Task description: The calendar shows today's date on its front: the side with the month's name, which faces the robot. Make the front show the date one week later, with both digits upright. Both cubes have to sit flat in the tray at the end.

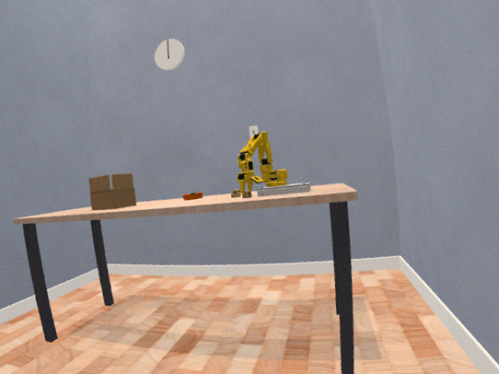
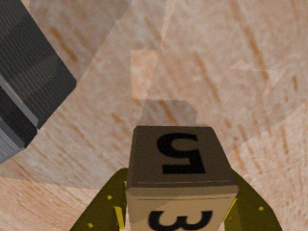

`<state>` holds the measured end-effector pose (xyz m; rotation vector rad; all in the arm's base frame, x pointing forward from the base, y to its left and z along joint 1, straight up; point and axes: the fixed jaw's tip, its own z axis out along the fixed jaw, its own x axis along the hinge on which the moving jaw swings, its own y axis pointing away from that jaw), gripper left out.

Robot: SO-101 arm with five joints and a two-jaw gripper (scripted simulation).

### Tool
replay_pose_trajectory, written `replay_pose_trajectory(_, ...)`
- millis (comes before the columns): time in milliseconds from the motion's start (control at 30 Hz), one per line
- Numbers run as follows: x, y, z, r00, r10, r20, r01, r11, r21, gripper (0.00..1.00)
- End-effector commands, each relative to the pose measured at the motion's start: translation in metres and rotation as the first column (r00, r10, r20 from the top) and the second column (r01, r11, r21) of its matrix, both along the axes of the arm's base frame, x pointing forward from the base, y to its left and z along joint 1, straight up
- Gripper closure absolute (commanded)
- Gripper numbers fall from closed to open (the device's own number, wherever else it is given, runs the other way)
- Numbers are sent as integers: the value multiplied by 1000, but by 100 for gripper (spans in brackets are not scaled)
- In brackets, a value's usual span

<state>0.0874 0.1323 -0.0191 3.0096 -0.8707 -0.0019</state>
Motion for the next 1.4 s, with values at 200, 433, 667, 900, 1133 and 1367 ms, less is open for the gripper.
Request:
replay_pose_trajectory(200, 0, -2, 0, 1000, 3, -12, -3, 1000, -15, 100)
replay_pose_trajectory(433, 0, -1, 11, 1000, 3, -12, -3, 1000, -15, 100)
replay_pose_trajectory(667, 0, -1, 26, 1000, 3, -12, -3, 1000, -15, 100)
replay_pose_trajectory(900, -1, -2, 44, 1000, 3, -12, -3, 1000, -15, 100)
replay_pose_trajectory(1133, -1, -3, 49, 1000, 3, -12, -3, 1000, -15, 100)
replay_pose_trajectory(1367, 3, -5, 49, 1000, -23, -12, 23, 1000, -15, 100)
